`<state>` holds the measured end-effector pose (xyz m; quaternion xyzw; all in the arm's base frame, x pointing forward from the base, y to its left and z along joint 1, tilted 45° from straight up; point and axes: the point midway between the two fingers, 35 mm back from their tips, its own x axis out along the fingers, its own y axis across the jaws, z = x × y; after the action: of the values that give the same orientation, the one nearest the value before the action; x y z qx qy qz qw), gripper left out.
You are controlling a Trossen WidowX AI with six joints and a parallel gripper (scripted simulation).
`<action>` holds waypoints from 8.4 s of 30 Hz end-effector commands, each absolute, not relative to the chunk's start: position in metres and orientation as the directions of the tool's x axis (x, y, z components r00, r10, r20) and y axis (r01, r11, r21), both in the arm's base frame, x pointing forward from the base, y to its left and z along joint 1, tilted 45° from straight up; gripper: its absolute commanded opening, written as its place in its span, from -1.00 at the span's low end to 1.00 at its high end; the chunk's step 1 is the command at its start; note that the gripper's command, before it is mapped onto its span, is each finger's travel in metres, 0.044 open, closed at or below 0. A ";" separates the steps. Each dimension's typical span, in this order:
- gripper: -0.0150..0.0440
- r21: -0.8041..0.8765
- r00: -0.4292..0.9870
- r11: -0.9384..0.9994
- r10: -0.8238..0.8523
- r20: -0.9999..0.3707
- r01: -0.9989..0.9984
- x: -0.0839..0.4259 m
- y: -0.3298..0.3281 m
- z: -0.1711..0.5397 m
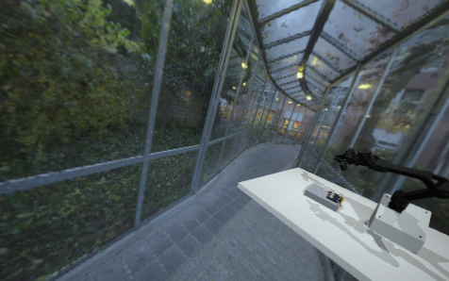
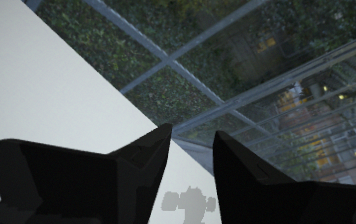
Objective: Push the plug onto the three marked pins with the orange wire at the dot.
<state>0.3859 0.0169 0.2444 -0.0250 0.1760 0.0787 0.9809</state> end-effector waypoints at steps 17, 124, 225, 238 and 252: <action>-0.10 0.230 0.499 0.907 0.390 -0.774 -0.353 0.434 0.037 0.085; -0.49 0.704 -0.108 0.692 0.696 -0.710 -0.160 0.292 0.066 -0.035; -0.40 0.706 -0.111 0.688 0.699 -0.707 -0.167 0.230 0.122 -0.044; 0.75 0.703 -0.110 0.691 0.695 -0.710 -0.168 0.235 0.092 -0.018; 1.00 0.704 -0.111 0.690 0.697 -0.709 -0.168 0.236 0.079 -0.003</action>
<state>0.2354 0.0802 -0.0036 0.2021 0.6633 0.3402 0.6352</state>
